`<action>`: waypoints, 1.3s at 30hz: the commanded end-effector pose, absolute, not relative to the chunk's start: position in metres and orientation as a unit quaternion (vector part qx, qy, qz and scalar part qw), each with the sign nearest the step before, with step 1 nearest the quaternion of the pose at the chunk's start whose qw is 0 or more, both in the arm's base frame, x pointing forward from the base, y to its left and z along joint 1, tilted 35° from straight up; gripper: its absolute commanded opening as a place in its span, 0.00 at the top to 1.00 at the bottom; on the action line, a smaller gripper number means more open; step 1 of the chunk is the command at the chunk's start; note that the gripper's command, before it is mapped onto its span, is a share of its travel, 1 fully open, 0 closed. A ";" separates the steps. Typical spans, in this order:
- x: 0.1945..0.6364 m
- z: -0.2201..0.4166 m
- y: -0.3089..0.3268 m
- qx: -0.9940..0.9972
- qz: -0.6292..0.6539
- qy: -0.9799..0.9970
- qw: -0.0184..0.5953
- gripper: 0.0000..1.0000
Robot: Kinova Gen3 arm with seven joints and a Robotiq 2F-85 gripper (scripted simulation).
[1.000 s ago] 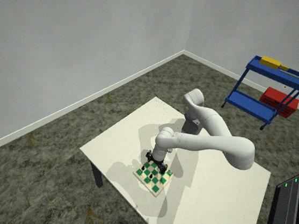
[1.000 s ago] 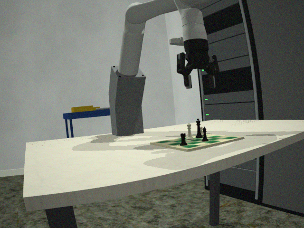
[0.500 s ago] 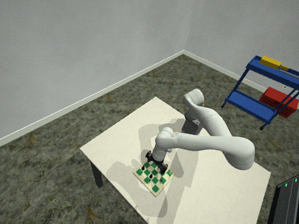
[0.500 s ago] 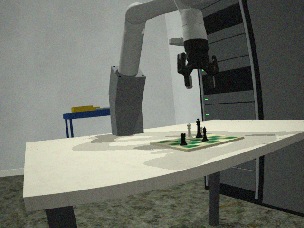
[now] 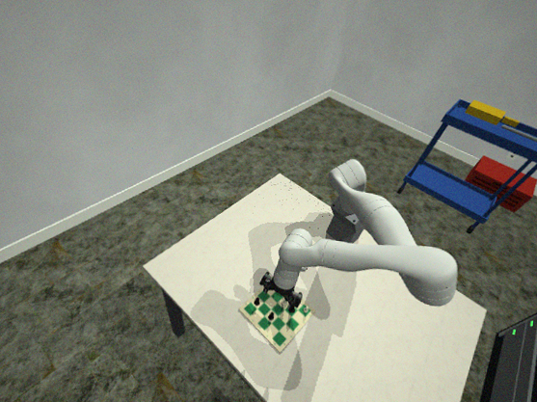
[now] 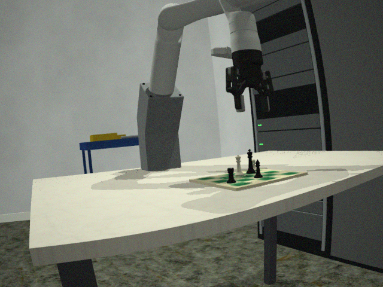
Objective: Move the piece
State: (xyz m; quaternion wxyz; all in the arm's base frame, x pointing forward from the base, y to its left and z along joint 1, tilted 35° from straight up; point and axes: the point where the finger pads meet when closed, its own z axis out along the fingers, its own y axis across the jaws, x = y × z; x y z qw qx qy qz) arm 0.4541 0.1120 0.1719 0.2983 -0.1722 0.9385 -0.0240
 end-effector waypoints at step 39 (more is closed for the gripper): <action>0.461 0.163 0.113 -0.572 -0.155 0.764 0.256 0.00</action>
